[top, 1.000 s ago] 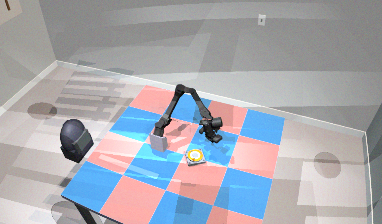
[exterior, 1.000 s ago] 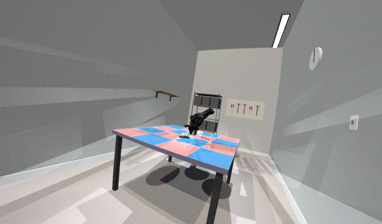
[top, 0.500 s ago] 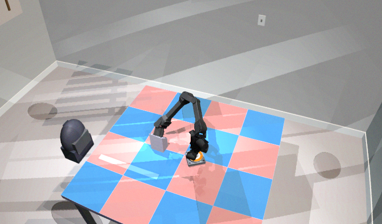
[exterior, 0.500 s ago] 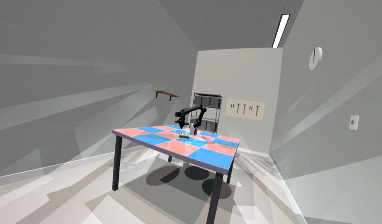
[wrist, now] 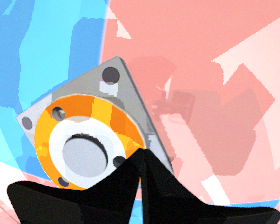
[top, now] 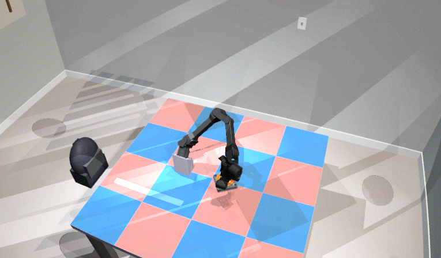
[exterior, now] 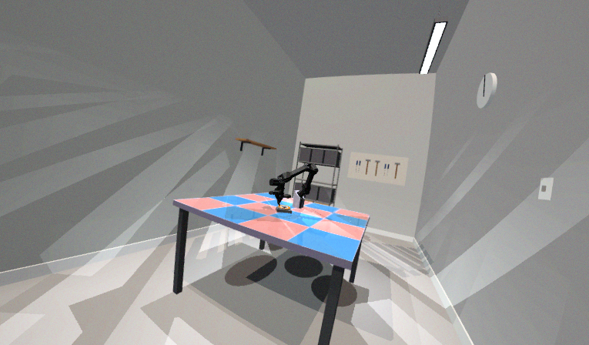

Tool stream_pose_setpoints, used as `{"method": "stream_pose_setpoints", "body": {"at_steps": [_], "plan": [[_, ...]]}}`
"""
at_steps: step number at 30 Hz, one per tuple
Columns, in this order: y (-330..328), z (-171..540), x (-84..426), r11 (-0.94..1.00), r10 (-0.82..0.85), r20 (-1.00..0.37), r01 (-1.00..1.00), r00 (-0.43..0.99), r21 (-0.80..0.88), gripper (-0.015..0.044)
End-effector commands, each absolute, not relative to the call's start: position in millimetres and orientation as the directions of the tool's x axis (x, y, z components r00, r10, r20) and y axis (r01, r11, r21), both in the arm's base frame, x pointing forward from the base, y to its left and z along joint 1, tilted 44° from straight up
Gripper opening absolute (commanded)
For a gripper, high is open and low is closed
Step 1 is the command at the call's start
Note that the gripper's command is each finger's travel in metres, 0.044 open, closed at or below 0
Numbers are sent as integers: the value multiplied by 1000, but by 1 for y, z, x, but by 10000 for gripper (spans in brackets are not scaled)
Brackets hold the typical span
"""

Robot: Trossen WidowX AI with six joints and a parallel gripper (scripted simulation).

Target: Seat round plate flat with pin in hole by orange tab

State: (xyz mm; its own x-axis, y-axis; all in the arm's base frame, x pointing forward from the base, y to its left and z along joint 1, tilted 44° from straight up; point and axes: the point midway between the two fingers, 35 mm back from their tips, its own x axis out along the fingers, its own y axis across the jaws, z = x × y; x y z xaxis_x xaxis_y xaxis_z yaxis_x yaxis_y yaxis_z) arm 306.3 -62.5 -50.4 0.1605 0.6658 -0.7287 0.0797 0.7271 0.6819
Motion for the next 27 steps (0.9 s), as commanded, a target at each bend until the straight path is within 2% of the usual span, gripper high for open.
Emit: {"method": "stream_pose_setpoints", "body": {"at_steps": [1, 27], "plan": [[-62, -52, 306, 722, 668, -725, 88, 166, 686, 0], [-59, -57, 279, 722, 668, -725, 89, 165, 686, 0]]}}
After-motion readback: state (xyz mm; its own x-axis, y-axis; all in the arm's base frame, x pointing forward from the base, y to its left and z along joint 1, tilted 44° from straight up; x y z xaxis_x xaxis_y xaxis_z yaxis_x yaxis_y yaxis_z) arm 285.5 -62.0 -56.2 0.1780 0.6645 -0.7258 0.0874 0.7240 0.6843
